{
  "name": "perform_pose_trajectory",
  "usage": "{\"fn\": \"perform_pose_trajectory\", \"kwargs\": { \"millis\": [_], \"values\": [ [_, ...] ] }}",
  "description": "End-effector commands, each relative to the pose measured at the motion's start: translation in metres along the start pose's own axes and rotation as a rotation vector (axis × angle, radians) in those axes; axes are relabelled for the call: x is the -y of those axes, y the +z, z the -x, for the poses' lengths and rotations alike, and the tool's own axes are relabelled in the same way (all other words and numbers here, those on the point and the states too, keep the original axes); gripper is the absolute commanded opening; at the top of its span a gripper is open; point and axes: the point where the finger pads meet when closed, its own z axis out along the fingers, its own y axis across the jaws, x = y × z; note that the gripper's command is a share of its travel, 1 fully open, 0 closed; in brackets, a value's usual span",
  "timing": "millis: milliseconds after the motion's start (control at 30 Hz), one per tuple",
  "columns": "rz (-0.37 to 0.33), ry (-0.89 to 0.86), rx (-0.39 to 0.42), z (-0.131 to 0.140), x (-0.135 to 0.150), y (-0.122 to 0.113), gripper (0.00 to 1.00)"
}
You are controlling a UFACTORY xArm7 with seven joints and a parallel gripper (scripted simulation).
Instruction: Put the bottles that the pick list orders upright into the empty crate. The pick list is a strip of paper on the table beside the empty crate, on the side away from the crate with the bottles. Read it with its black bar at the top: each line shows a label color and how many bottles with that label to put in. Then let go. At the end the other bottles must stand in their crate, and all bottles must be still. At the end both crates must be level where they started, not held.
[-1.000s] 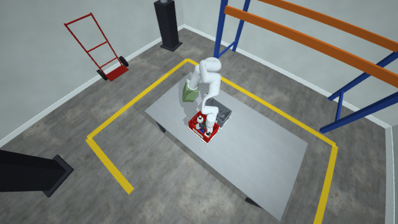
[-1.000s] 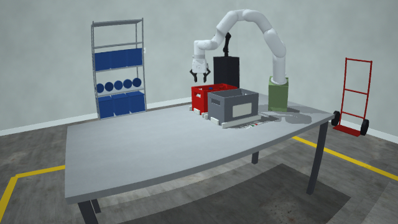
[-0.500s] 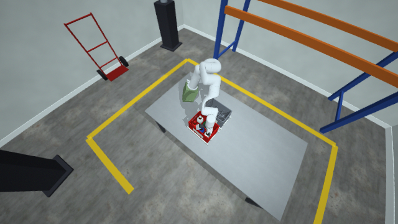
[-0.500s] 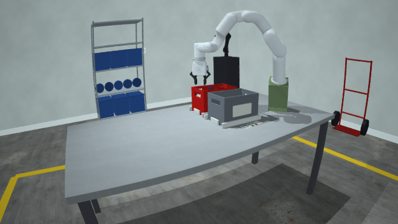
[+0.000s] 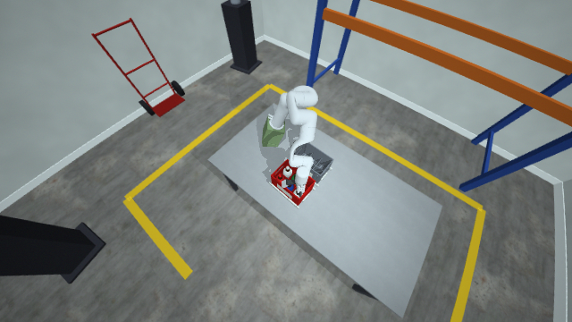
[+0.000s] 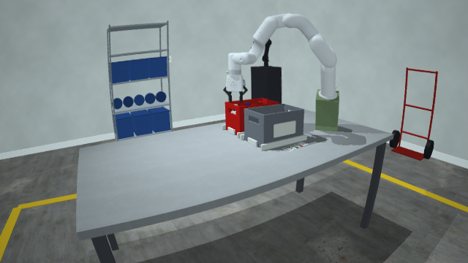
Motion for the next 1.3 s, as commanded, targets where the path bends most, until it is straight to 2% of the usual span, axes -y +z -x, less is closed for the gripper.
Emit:
{"fn": "perform_pose_trajectory", "kwargs": {
  "millis": [0,933,1267],
  "values": [
    [-0.005,0.000,0.000,0.000,0.002,0.004,0.65],
    [-0.005,0.000,0.000,0.000,0.002,0.036,0.65],
    [-0.005,0.000,0.000,0.000,0.002,0.036,0.65]
  ]
}}
